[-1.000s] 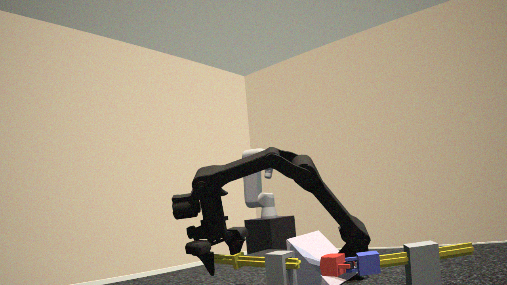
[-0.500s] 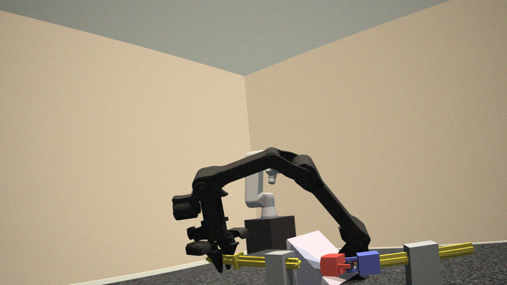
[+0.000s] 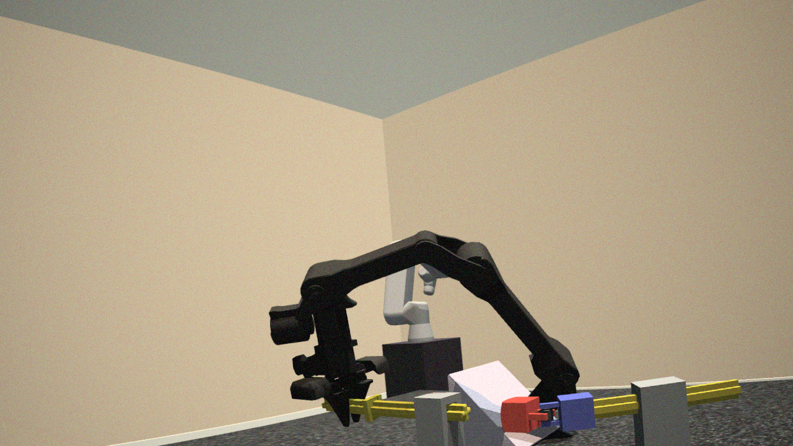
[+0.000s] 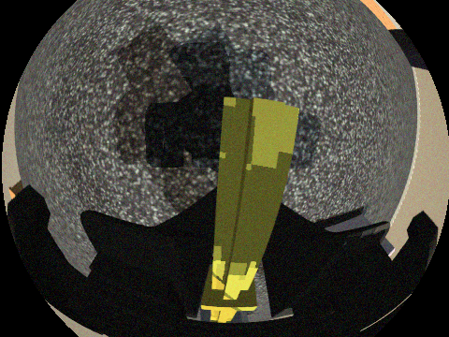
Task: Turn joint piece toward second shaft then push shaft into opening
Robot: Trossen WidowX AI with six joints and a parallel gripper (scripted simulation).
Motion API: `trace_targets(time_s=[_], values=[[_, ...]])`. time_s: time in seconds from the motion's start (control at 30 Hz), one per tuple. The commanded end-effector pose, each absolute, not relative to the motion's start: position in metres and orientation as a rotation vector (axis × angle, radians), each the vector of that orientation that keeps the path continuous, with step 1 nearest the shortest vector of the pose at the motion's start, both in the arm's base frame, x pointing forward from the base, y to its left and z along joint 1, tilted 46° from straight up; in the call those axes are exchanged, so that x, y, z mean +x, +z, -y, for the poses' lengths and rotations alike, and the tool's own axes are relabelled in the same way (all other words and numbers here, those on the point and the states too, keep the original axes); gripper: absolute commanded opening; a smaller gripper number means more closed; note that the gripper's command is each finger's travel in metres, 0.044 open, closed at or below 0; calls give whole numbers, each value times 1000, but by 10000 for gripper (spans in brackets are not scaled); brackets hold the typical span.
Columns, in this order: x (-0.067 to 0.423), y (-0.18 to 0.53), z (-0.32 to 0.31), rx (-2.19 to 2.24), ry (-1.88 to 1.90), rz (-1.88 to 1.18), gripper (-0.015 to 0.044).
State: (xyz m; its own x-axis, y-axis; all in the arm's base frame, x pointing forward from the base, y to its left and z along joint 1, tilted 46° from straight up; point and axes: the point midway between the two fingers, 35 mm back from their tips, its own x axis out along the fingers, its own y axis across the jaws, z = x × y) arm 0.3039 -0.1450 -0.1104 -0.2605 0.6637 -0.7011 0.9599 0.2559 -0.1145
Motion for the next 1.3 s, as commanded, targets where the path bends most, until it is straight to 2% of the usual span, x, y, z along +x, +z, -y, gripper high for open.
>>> trace_targets(time_s=[0.0,1.27], values=[[304,-110,145,1472,-740,-2006,67],[304,-113,149,1573,-691,-1899,67]])
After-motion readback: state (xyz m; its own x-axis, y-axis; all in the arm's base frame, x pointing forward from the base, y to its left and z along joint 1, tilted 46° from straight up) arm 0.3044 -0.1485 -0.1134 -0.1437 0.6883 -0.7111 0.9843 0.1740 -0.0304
